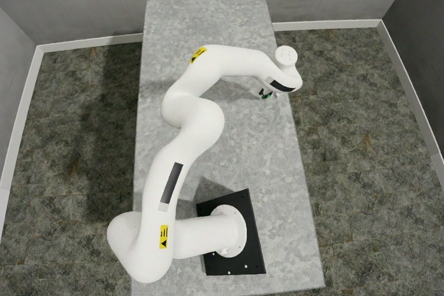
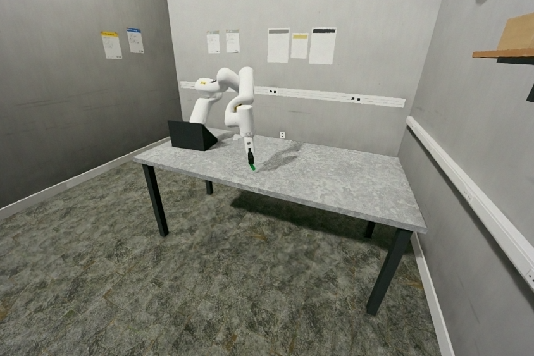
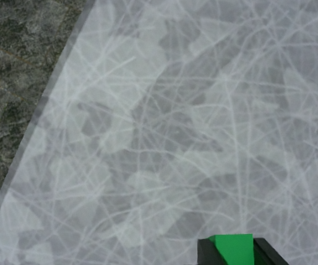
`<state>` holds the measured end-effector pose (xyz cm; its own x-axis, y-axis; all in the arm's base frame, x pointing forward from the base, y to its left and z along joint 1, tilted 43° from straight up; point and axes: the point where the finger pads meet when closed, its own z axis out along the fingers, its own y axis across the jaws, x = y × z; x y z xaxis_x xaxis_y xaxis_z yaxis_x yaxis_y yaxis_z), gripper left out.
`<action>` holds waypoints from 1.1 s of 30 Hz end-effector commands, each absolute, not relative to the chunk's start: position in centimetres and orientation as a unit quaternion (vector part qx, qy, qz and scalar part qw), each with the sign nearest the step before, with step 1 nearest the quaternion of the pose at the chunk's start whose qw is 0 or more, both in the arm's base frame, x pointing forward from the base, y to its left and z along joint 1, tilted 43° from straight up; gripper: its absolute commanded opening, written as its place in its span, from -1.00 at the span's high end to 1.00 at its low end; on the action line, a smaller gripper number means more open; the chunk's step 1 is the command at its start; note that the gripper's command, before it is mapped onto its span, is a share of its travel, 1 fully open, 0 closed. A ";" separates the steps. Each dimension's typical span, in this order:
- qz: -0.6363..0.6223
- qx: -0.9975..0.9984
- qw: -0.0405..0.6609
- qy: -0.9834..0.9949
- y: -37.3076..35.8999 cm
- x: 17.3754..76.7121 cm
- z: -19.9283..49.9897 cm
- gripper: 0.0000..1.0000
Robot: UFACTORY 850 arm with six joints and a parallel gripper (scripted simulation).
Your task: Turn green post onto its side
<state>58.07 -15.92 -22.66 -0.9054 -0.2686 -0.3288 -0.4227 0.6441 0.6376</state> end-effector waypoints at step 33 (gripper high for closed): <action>0.399 -0.131 0.252 0.872 -16.2 56.8 -23.2 0.70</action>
<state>56.82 -16.19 -23.18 -0.8480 -0.0489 -0.5277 -0.4288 0.6486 0.6289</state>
